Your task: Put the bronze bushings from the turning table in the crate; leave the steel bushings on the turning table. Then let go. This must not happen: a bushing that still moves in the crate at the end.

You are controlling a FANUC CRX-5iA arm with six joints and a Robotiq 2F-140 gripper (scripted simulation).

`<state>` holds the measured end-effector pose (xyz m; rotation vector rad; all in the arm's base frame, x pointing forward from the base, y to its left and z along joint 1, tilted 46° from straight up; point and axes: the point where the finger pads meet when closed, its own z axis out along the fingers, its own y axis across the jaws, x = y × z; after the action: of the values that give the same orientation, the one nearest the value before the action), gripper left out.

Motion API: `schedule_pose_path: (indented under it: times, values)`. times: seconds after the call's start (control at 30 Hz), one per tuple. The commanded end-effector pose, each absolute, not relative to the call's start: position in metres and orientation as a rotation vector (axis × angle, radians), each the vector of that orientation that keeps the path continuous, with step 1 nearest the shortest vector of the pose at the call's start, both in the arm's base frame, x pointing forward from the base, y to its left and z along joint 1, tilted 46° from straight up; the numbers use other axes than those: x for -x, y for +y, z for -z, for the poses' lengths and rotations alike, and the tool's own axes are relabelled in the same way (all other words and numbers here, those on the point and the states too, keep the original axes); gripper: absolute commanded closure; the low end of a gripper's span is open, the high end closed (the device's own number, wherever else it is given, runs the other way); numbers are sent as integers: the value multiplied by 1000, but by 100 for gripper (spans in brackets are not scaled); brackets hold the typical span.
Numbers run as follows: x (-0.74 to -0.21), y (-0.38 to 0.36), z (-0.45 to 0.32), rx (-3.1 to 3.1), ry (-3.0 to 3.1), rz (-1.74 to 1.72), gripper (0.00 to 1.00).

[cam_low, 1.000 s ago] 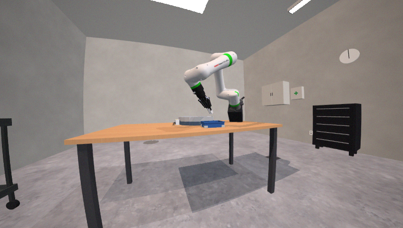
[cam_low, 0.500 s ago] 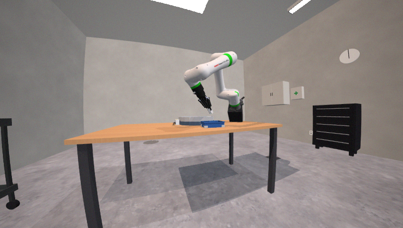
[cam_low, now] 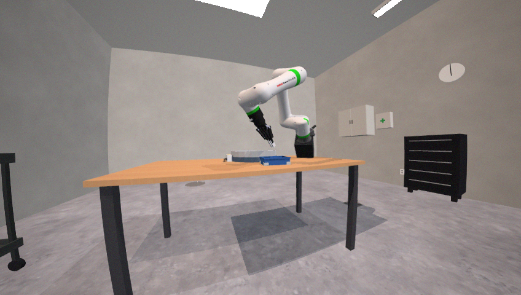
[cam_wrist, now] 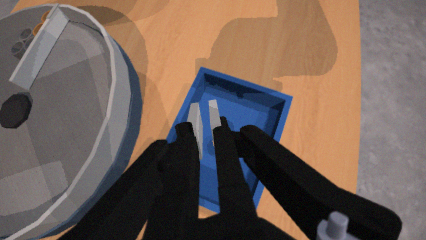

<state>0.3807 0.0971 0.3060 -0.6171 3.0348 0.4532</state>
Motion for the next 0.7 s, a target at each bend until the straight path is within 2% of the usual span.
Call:
schedule_pose_path:
  times: [0.0,0.67]
  values:
    - [-381,97,-306,617,3035,-453,93]
    - [-380,95,-304,617,3035,-453,94]
